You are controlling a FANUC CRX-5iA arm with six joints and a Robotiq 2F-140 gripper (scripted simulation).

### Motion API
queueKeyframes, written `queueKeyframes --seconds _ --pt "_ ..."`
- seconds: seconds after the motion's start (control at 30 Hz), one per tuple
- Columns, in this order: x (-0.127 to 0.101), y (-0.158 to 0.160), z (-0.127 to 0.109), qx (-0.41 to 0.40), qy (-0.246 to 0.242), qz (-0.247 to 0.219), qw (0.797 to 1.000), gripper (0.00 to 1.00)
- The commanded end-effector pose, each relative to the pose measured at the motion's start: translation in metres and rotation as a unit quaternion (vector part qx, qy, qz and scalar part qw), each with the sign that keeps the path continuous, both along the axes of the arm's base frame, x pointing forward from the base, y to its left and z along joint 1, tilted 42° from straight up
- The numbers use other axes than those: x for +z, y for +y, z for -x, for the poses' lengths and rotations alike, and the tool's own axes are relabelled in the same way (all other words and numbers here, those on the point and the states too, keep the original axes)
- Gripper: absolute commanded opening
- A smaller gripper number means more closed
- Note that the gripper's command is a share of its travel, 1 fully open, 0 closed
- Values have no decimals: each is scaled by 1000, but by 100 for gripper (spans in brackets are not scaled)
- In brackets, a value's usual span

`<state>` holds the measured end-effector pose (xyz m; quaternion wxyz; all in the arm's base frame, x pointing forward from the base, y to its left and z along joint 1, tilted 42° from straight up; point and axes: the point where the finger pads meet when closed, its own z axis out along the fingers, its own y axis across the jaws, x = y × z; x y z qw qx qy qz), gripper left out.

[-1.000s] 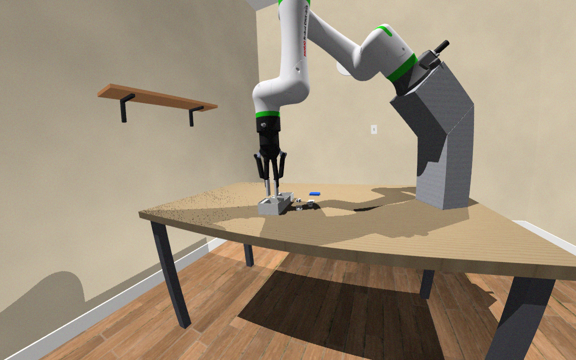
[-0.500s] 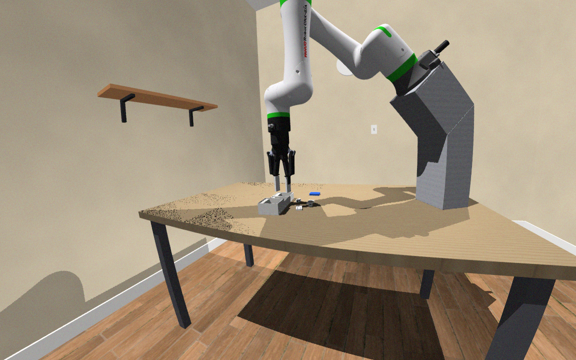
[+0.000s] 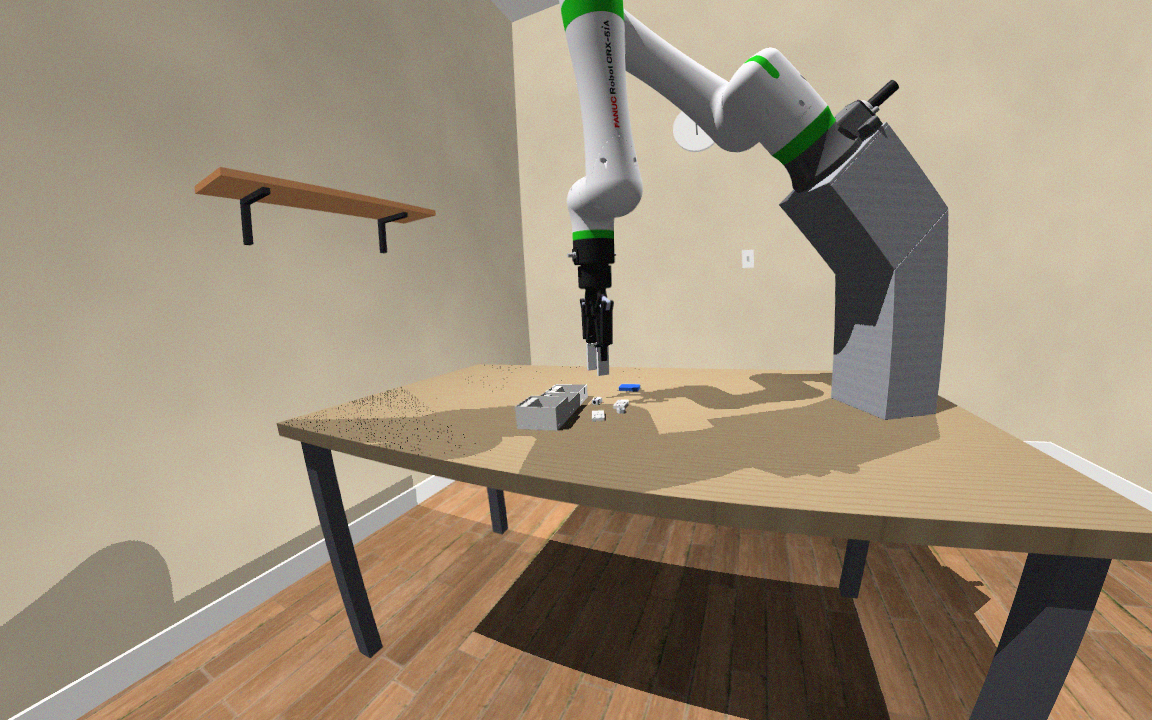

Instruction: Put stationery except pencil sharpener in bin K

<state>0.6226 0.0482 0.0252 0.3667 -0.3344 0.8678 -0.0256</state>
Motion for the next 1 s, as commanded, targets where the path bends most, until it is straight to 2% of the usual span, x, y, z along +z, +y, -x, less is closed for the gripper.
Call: queueKeyframes --seconds 0.0,0.2,0.43,0.5,0.53,0.7,0.97 --pt "-9 -19 2 -45 26 -59 997 33" --pt "-30 -64 9 -129 43 -118 984 33" --pt "-54 -116 18 -216 66 -189 956 33" --pt "-54 -116 18 -216 66 -189 956 33" --pt "-58 -124 19 -235 78 -215 945 33" --pt "-60 -130 19 -239 94 -240 936 33" --pt "-59 -129 18 -239 94 -240 936 33"
